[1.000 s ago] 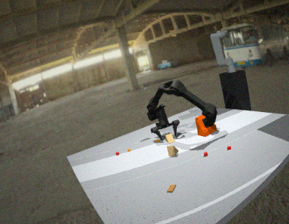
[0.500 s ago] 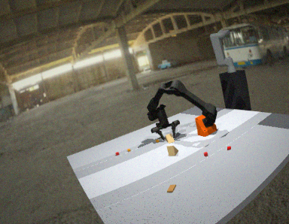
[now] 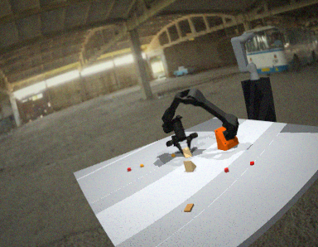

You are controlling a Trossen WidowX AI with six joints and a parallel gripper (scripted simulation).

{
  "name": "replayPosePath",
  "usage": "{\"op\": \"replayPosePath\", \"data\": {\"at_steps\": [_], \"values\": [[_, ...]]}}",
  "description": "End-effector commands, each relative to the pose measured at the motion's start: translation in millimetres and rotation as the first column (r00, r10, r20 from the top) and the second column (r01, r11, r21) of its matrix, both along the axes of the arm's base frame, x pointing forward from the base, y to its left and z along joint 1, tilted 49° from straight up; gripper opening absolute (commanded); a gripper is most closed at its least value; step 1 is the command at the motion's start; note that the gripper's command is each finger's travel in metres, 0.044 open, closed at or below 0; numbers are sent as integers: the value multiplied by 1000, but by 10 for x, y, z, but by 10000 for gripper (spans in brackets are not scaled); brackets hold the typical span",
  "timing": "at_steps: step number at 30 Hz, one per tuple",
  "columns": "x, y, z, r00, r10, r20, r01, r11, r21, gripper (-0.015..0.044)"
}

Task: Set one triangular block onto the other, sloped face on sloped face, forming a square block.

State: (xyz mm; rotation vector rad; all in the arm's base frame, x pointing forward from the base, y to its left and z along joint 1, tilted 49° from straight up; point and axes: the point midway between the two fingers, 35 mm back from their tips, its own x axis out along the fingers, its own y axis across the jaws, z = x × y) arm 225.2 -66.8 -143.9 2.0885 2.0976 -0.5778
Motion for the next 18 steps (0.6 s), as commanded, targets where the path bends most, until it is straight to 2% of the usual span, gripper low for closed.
{"op": "replayPosePath", "data": {"at_steps": [1, 18], "values": [[15, -48, 35, 1000, -4, -4, 4, 1000, -1, 0], [90, -655, 579, 997, -54, -64, 54, 999, -5, 0]]}}
